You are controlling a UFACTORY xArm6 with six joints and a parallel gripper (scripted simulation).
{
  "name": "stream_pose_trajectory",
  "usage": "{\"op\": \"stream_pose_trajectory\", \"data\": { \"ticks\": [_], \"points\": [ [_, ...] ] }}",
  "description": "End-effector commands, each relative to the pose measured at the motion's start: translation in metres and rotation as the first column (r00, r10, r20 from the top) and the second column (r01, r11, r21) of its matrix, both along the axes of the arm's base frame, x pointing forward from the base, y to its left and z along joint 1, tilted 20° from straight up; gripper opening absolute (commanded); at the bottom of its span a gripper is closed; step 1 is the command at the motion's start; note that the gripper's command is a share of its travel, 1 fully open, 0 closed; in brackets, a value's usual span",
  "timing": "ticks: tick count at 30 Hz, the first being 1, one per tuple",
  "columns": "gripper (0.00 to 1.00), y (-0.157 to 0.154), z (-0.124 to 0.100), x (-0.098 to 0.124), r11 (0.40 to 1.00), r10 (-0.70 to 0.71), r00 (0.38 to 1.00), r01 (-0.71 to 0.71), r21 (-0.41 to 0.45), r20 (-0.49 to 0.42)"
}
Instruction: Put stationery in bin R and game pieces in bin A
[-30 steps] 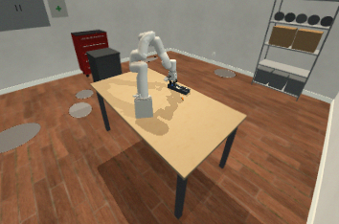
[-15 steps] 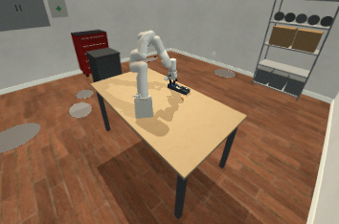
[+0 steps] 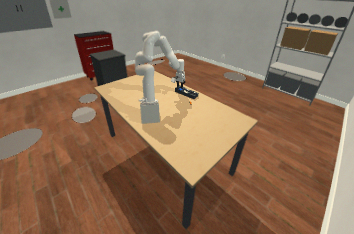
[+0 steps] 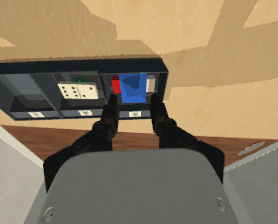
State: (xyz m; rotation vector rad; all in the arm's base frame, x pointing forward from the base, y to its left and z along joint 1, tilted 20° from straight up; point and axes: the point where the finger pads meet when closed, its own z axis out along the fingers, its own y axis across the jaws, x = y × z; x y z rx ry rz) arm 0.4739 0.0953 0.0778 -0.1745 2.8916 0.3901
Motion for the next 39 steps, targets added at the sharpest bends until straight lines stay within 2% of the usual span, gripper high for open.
{"op": "stream_pose_trajectory", "data": {
  "ticks": [1, 7, 8, 12, 14, 29, 31, 39],
  "points": [
    [0.47, -0.002, 0.009, 0.000, 1.000, -0.001, 1.000, 0.001, 0.000, 0.005],
    [0.47, -0.002, 0.009, 0.000, 1.000, -0.001, 1.000, 0.001, 0.000, 0.005],
    [1.00, -0.003, 0.013, -0.001, 1.000, -0.001, 1.000, 0.001, 0.000, 0.005],
    [1.00, -0.008, 0.028, -0.004, 1.000, -0.001, 1.000, 0.001, 0.000, 0.005],
    [1.00, -0.008, 0.028, -0.004, 1.000, -0.001, 1.000, 0.001, 0.000, 0.005],
    [1.00, -0.024, 0.085, -0.016, 1.000, -0.001, 1.000, 0.001, 0.000, 0.005],
    [1.00, -0.024, 0.085, -0.016, 1.000, -0.001, 1.000, 0.001, 0.000, 0.005],
    [1.00, -0.033, 0.115, -0.023, 1.000, -0.001, 1.000, 0.001, 0.000, 0.005]
  ]
}}
